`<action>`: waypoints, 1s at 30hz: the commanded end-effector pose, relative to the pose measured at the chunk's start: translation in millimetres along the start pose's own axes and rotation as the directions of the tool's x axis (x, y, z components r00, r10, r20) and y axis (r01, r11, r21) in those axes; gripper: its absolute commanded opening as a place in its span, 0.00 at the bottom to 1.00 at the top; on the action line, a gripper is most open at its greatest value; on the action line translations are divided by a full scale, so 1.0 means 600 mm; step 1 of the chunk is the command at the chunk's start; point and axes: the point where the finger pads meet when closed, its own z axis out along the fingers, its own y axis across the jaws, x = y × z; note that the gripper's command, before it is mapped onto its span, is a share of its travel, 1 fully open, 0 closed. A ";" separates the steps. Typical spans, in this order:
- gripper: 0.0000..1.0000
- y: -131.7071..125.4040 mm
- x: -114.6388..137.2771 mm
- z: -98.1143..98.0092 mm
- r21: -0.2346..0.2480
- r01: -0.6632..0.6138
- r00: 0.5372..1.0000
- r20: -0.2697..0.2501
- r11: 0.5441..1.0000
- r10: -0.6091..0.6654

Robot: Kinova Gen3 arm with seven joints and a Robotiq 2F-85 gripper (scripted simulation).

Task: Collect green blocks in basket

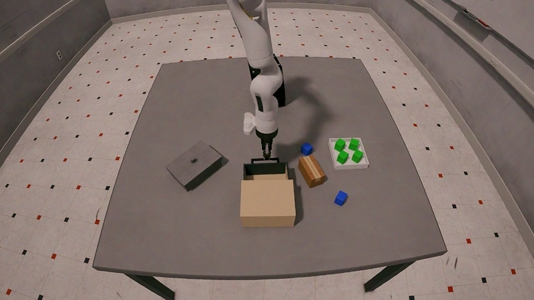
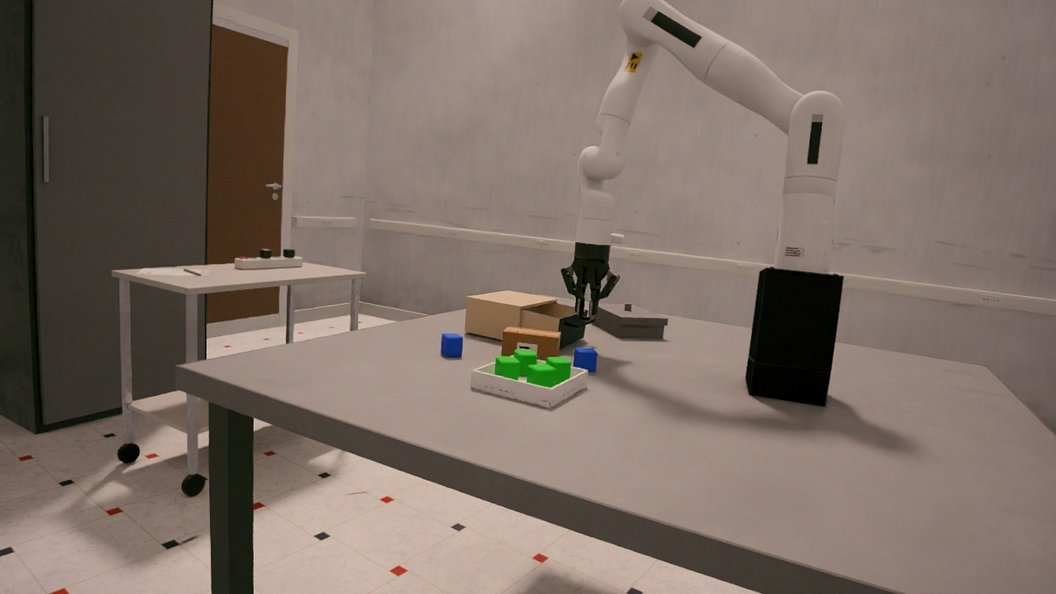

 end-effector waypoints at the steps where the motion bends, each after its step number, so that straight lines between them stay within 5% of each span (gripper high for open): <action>1: 0.30 -0.001 0.000 0.000 0.002 0.000 1.000 0.000 1.000 0.000; 30: 0.30 -0.001 0.000 0.029 0.002 0.000 1.000 0.000 1.000 0.000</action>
